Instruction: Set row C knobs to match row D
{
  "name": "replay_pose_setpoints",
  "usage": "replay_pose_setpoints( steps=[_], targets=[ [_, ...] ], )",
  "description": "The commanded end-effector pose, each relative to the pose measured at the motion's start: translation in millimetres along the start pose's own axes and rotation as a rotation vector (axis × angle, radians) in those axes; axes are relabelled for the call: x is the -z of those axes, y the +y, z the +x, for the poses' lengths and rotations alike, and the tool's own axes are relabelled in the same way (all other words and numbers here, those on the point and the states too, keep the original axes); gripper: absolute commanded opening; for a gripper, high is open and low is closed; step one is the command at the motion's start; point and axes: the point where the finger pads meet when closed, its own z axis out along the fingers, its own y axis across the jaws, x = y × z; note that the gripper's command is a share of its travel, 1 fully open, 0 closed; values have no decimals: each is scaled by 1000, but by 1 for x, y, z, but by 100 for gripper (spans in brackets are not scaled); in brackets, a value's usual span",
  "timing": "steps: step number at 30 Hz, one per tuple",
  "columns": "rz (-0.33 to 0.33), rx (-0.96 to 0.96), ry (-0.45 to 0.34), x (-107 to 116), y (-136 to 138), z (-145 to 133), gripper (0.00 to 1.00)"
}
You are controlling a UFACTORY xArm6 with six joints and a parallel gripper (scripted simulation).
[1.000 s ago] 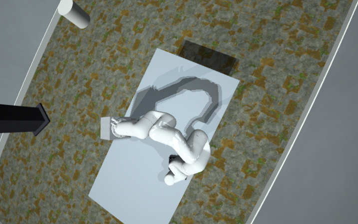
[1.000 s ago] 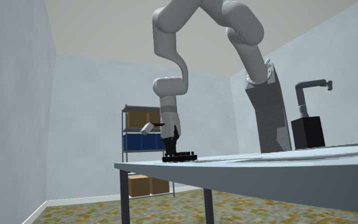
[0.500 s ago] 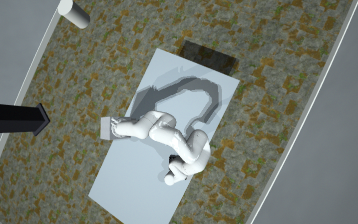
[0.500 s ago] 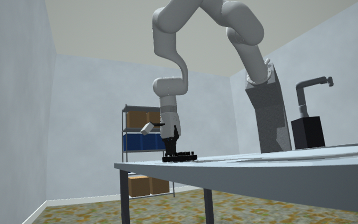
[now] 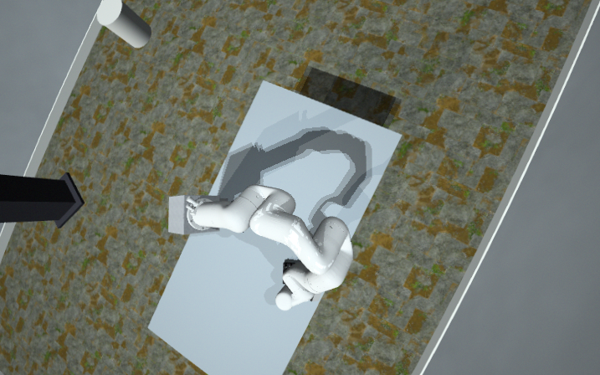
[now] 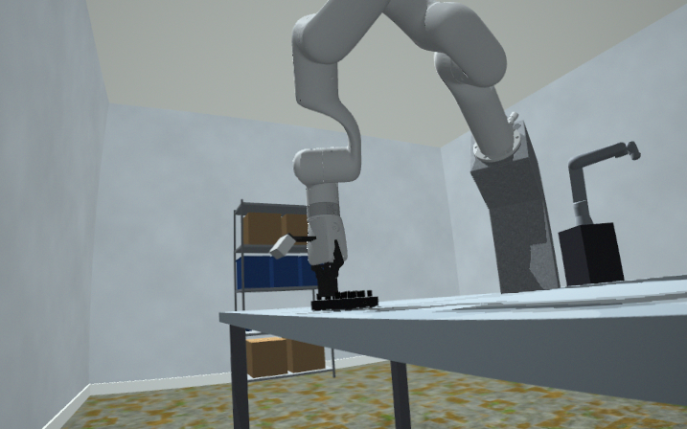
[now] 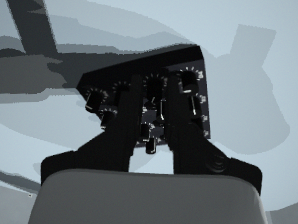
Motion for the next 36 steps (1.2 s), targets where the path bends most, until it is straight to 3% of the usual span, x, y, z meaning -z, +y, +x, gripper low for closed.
replay_pose_setpoints(
  steps=[1, 2, 3, 36],
  targets=[
    [-1, 0, 1, 1, 1, 1, 19],
    [-1, 0, 1, 1, 1, 1, 19],
    [-1, 0, 1, 1, 1, 1, 8],
    [-1, -1, 1, 1, 1, 1, 8]
  ],
)
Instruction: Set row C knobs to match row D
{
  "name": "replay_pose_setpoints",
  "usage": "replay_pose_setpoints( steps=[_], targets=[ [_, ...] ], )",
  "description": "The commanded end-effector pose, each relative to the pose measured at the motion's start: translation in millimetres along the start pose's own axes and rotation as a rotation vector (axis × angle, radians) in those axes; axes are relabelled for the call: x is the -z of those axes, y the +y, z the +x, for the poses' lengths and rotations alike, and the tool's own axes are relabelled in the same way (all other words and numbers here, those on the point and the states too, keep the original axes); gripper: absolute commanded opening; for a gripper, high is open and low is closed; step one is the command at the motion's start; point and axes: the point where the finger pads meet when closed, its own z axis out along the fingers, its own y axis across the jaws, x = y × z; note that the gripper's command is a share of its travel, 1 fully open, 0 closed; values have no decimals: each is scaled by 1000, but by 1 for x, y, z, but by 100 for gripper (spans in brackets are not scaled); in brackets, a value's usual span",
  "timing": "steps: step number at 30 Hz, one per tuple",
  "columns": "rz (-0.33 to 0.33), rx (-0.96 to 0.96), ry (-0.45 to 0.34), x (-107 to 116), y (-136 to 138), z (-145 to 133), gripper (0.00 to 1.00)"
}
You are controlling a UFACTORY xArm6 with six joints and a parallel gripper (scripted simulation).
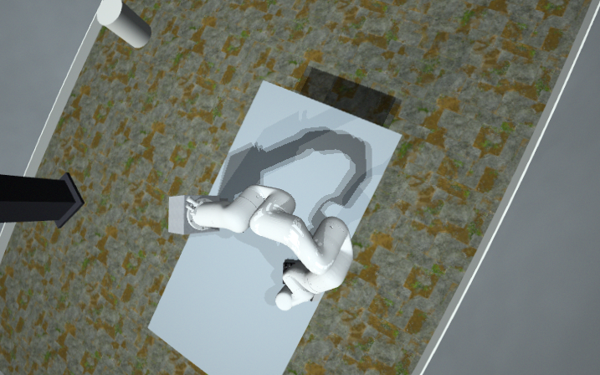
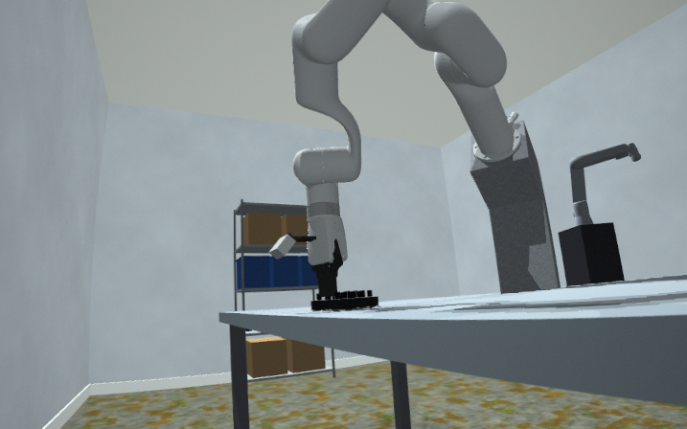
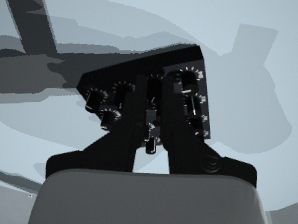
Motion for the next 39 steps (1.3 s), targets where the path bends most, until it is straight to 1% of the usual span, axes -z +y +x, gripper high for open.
replay_pose_setpoints(
  steps=[1, 10, 16, 25, 27, 39],
  targets=[
    [-1, -2, 1, 1, 0, 1, 8],
    [-1, -33, 1, 1, 0, 1, 8],
    [-1, -103, 1, 1, 0, 1, 8],
    [-1, -286, 1, 1, 1, 1, 8],
    [-1, -286, 1, 1, 1, 1, 8],
    [-1, -601, 1, 1, 1, 1, 8]
  ],
)
